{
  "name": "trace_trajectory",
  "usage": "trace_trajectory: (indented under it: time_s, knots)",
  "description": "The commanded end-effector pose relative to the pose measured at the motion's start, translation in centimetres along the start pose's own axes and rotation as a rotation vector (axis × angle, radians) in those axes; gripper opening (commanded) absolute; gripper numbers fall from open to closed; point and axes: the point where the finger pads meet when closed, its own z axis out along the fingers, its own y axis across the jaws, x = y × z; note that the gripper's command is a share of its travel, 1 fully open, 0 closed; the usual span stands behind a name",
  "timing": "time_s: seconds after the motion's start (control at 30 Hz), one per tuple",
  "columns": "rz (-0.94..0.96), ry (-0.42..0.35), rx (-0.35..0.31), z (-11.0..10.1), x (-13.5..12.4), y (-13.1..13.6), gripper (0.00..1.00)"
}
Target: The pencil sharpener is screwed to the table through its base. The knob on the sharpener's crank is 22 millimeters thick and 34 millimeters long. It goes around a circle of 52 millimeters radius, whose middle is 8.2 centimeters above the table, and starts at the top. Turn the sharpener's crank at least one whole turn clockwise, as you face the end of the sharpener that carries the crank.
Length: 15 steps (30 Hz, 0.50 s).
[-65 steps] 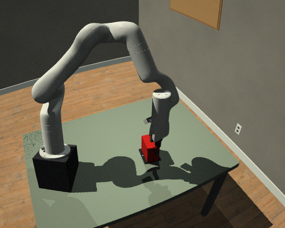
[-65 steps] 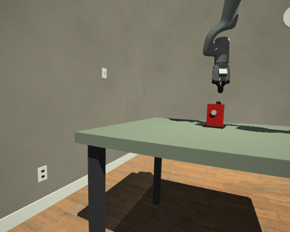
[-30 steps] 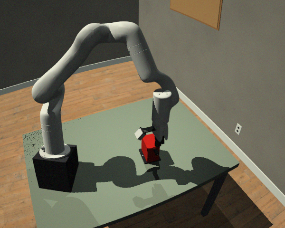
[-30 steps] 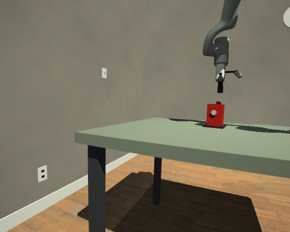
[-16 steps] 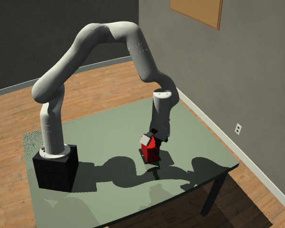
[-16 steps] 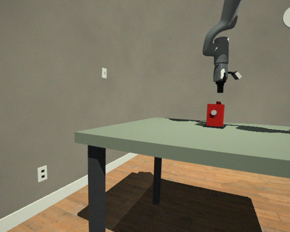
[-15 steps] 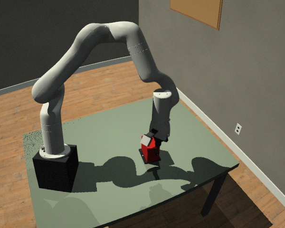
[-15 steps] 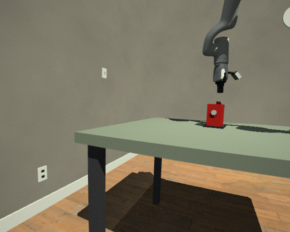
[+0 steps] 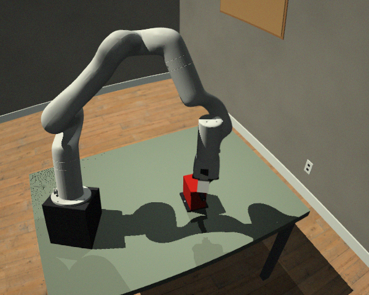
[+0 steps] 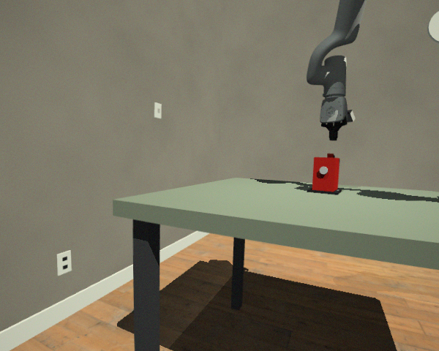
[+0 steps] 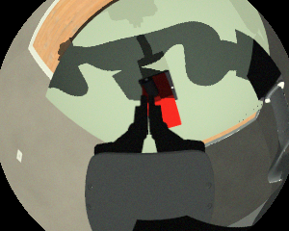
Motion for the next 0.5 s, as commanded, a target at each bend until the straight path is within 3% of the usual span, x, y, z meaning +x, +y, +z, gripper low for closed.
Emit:
trace_trajectory:
  time_s: [0.0, 0.47]
  knots:
    - [-0.161, -0.015, 0.016, -0.1, 0.0, -0.1, 0.0]
    - [-0.344, -0.014, 0.017, -0.11, 0.0, -0.11, 0.0]
